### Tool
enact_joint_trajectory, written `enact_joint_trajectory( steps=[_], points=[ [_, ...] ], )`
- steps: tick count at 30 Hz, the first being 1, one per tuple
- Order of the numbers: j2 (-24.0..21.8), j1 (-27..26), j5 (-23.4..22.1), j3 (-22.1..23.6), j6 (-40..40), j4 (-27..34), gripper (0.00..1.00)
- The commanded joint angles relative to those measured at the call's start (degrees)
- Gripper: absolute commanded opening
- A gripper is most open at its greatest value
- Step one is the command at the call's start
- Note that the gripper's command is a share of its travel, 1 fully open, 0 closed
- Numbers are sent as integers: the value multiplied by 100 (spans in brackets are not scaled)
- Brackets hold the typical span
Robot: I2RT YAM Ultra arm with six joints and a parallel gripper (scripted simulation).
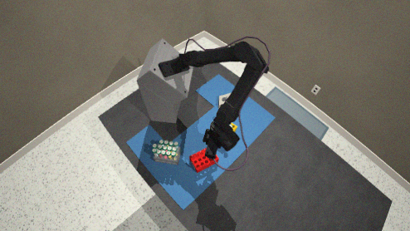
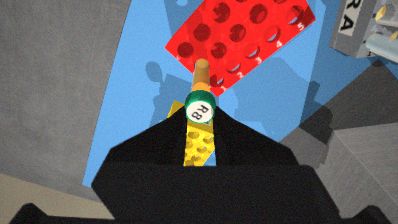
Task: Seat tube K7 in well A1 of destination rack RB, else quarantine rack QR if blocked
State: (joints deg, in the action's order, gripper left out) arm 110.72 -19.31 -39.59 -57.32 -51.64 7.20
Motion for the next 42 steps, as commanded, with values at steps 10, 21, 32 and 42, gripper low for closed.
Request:
enact_joint_trajectory(
  steps=[10, 21, 32, 42],
  points=[
    [165, 23, 149, -144, -137, -114, 0],
    [238, 22, 169, -186, -183, -82, 0],
    [154, 56, 124, -89, -147, -150, 0],
    [154, 56, 124, -89, -147, -150, 24]
  ],
)
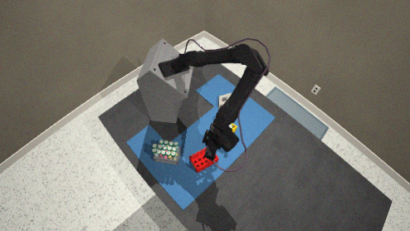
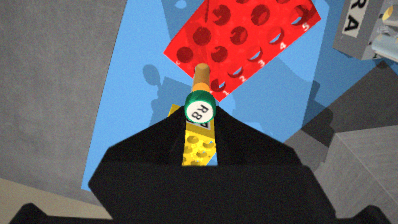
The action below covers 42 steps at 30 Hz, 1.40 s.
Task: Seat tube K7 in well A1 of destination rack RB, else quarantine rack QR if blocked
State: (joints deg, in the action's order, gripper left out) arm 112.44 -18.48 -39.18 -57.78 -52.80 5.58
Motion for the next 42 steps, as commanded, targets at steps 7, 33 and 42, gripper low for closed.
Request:
enact_joint_trajectory(
  steps=[7, 33, 42],
  points=[
    [-19, -27, 83, -43, -31, 11, 30],
    [-625, -400, -123, 219, 356, 662, 30],
    [-928, -608, -211, 111, 599, 1089, 30]
  ],
)
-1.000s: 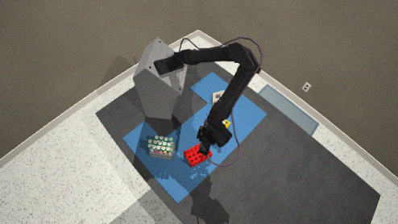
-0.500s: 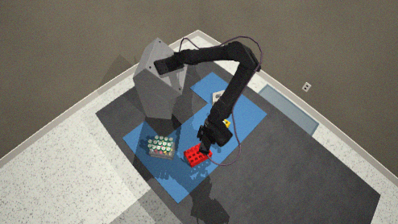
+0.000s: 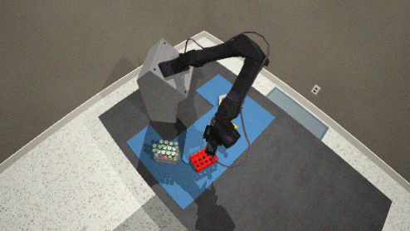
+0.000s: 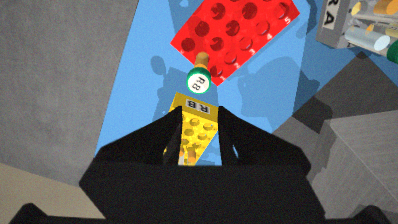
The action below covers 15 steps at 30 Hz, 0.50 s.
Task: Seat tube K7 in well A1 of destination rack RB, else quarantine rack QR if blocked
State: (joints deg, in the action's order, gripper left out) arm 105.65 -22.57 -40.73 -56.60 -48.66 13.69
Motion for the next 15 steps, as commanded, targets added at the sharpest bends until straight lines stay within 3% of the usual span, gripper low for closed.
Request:
enact_joint_trajectory(
  steps=[1, 8, 15],
  points=[
    [-288, -229, -67, -44, 221, 341, 30],
    [-553, -442, -155, -154, 472, 803, 30],
    [-428, -456, -103, -200, 504, 886, 30]
  ],
)
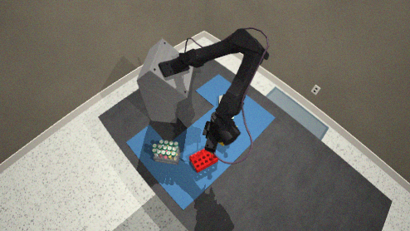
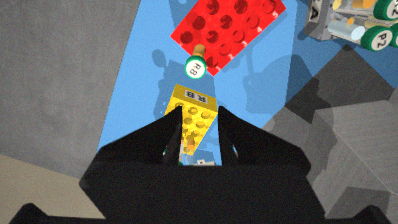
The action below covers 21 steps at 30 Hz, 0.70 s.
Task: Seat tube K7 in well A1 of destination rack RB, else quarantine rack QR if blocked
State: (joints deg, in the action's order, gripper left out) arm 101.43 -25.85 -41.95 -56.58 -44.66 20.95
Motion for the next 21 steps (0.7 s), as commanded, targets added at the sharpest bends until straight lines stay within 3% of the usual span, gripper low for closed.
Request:
enact_joint_trajectory(
  steps=[1, 7, 12, 14, 21],
  points=[
    [51, -129, 21, -220, 103, 172, 30],
    [45, -121, 33, -340, 97, 239, 30],
    [-128, -264, -65, 367, 1027, -152, 30],
    [-128, -264, -65, 367, 1027, -152, 30],
    [-62, -606, -136, 1236, 2741, -660, 30]
  ],
)
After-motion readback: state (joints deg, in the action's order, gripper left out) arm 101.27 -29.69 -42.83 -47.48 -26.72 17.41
